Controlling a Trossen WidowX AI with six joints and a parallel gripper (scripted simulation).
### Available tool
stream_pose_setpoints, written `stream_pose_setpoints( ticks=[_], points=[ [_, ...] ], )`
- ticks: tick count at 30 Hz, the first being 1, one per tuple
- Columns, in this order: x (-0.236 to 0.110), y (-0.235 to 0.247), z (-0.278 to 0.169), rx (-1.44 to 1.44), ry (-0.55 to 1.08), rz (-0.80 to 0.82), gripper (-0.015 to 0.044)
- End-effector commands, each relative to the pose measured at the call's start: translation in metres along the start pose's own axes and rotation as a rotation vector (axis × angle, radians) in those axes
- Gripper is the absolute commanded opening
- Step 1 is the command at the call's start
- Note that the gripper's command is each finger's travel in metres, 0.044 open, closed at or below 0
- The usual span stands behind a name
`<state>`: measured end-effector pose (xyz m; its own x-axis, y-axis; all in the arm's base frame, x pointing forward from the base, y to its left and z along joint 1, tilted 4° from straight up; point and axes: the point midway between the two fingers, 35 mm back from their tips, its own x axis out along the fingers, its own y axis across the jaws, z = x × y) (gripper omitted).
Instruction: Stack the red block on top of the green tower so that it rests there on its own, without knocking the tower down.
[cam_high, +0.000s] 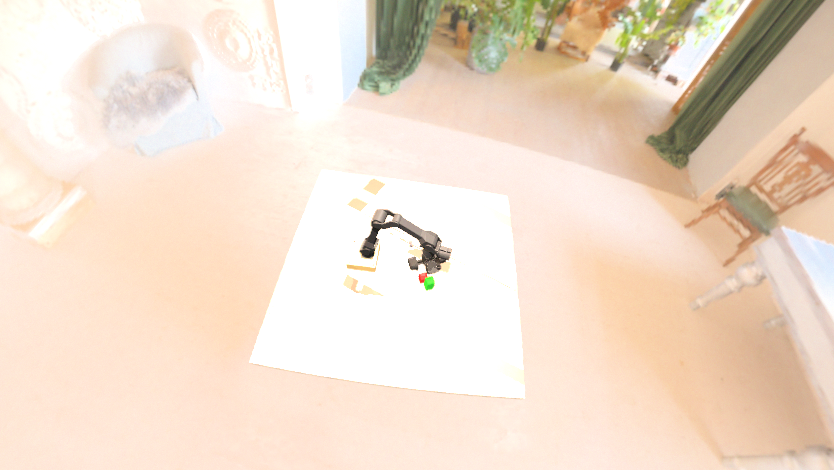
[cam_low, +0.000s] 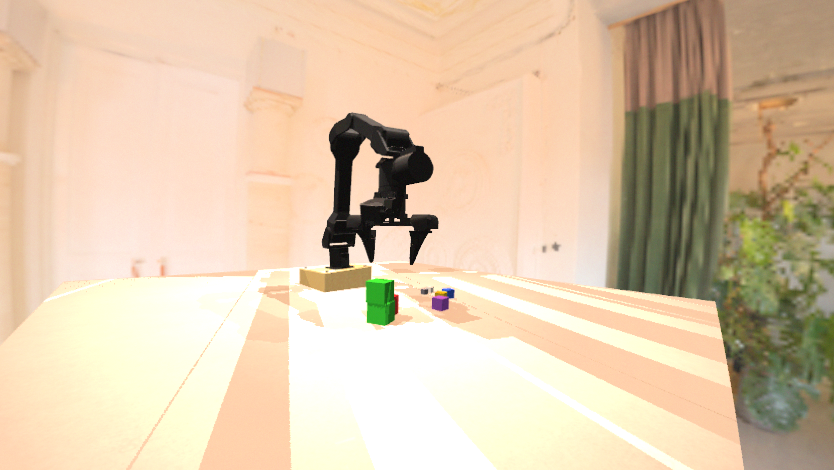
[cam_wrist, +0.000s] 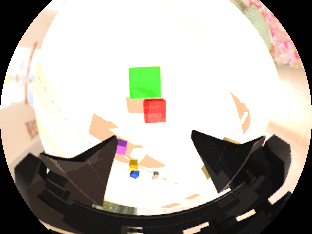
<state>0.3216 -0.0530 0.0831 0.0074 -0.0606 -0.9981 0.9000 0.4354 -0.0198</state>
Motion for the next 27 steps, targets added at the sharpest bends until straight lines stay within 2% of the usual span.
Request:
stream_pose_setpoints(
  ticks=[1,6,27],
  points=[
    [0.02,-0.003,0.0,0.007,0.005,-0.014,0.044],
    [0.048,-0.006,-0.001,0.007,0.005,-0.014,0.044],
    [0.074,-0.004,0.0,0.007,0.004,-0.014,0.044]
  ],
)
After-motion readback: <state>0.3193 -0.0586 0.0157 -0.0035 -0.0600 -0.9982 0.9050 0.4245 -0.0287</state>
